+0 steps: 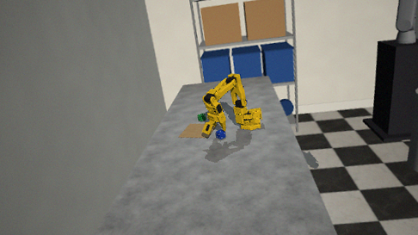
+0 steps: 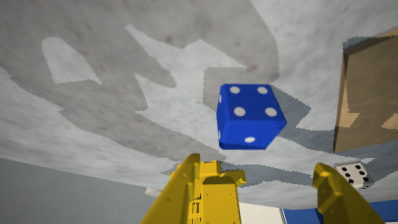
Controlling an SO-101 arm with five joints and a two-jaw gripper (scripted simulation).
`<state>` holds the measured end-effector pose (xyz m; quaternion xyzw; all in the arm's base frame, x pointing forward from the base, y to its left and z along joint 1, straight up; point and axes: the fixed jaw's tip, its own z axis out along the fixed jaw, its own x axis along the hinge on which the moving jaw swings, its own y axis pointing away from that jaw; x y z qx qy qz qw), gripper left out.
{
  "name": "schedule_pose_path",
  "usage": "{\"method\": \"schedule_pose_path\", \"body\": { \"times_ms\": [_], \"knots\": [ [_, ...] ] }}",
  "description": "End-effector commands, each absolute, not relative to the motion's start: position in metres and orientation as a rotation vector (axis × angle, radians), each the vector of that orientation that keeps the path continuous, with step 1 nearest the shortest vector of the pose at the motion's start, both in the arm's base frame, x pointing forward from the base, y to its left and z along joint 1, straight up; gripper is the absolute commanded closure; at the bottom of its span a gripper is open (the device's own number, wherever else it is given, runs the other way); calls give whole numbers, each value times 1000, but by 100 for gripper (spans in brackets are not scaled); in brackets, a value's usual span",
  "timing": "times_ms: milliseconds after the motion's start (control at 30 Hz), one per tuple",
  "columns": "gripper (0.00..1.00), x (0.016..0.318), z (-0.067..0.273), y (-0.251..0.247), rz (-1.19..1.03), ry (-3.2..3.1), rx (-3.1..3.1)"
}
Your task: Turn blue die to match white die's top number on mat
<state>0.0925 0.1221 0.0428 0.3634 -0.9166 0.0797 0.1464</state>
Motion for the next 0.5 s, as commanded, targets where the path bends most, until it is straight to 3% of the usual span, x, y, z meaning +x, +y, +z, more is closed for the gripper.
{"method": "schedule_pose_path", "body": {
  "times_ms": [0,467],
  "knots": [
    [65,99,54,130,173,-2718,1072],
    [65,98,52,130,177,-2713,1070]
  ]
}}
